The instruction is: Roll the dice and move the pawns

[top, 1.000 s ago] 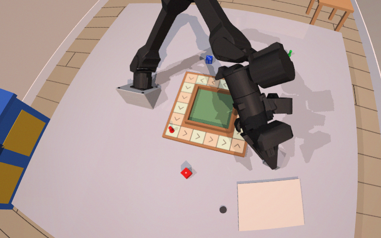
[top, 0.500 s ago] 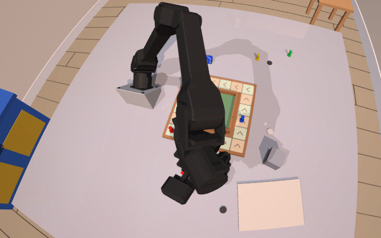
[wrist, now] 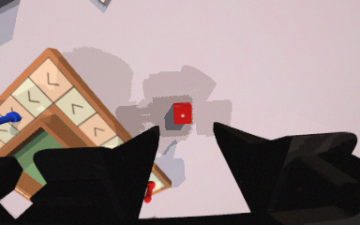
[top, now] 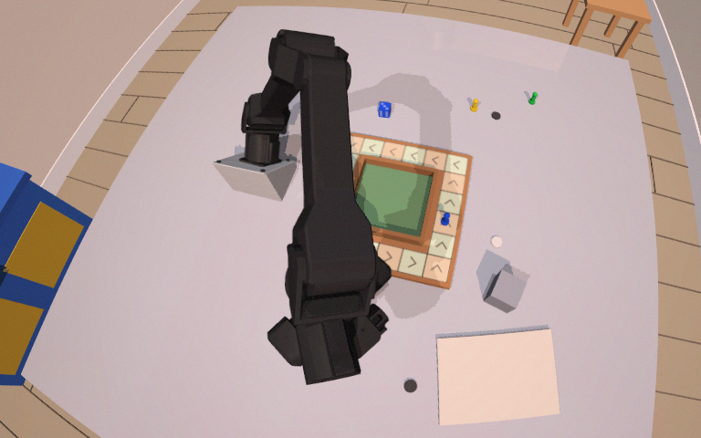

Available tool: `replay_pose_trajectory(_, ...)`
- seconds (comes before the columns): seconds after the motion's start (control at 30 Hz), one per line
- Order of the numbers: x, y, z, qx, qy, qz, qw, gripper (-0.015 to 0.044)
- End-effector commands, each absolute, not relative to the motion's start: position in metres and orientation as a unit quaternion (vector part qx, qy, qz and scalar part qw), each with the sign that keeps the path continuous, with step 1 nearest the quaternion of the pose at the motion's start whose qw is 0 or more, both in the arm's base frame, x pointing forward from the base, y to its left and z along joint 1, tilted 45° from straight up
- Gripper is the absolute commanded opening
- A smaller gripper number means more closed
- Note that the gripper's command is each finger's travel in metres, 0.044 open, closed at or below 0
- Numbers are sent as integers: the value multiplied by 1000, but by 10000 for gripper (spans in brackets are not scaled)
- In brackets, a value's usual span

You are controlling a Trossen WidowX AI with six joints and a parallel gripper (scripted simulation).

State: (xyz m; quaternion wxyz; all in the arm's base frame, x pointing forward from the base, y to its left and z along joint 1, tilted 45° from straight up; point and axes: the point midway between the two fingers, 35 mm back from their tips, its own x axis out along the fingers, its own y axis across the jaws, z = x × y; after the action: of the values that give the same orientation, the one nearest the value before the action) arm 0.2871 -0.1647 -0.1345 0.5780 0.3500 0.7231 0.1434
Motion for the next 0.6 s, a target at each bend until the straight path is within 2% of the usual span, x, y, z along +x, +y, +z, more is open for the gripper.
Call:
replay_pose_trajectory(0.0, 285, -157, -141, 357, 725, 144, 571, 275)
replay_pose_trajectory(0.57, 283, -137, -162, 357, 725, 144, 571, 275)
